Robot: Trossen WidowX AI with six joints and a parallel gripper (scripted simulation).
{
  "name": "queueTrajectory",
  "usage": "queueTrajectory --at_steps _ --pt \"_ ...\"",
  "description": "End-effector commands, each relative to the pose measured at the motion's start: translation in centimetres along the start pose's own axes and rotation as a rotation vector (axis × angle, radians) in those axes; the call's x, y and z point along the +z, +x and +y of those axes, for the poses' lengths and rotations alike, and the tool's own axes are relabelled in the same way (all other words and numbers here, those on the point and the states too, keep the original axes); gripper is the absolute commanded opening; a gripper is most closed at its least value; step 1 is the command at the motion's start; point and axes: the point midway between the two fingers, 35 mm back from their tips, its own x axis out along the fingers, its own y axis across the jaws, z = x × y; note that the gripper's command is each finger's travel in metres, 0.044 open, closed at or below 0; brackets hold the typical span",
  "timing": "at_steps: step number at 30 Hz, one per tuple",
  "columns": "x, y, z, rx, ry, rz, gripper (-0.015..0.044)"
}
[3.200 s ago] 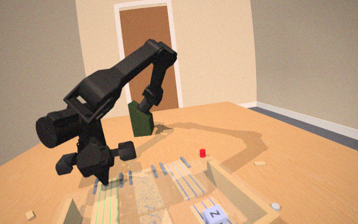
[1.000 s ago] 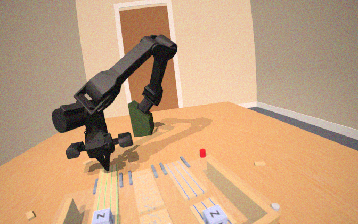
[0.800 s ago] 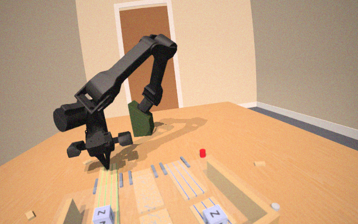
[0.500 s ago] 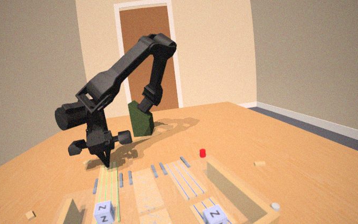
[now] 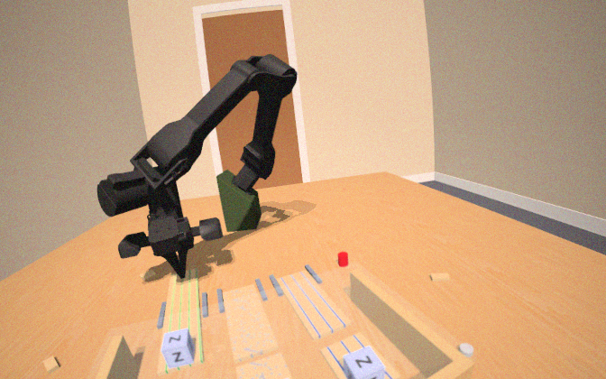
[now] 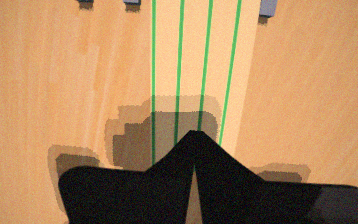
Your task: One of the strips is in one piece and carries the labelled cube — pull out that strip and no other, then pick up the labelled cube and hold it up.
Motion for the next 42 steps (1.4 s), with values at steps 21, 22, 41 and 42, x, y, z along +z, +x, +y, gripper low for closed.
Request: queueTrajectory --at_steps 21,22,41,42 --pt "-4.3 0.6 0.3 0.008 0.012 0.035 0.0000" --pt "-4.4 0.6 0.3 0.008 0.012 0.035 0.0000" --pt "-6.1 0.5 0.3 0.007 0.012 0.035 0.0000" --pt "-6.1 0.5 0.3 0.007 0.012 0.035 0.0000"
